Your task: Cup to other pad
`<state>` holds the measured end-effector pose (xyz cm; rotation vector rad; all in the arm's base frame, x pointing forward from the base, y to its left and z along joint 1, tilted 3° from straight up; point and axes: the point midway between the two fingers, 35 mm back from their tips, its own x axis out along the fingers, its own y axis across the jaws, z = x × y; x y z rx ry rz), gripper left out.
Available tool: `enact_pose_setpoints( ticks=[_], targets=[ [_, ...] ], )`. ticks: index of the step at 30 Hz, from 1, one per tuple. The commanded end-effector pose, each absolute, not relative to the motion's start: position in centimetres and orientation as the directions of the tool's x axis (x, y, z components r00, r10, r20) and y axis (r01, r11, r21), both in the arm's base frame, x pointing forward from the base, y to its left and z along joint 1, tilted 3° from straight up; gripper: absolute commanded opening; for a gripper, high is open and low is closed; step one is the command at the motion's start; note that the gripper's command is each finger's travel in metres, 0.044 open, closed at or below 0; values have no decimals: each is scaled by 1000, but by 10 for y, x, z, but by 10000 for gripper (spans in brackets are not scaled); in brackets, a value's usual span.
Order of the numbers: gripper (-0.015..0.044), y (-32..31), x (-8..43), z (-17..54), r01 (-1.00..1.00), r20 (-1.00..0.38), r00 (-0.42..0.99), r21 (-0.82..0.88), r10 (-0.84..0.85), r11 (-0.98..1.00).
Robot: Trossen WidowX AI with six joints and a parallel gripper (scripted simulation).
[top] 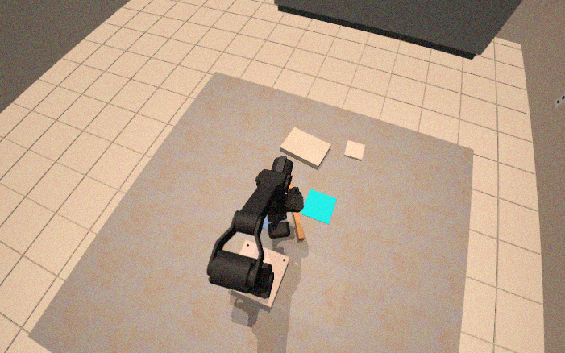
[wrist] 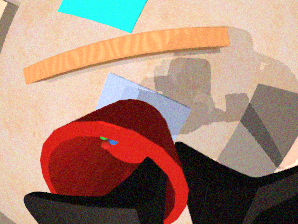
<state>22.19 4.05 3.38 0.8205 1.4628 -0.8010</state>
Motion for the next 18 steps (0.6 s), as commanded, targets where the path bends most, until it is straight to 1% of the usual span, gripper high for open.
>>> enact_pose_setpoints(
  ticks=[1, 18],
  targets=[
    [0, 34, 229, 35, 858, -999, -25, -4, 35, 513],
    [0, 6, 247, 34, 858, -999, -23, -2, 34, 514]
  ],
)
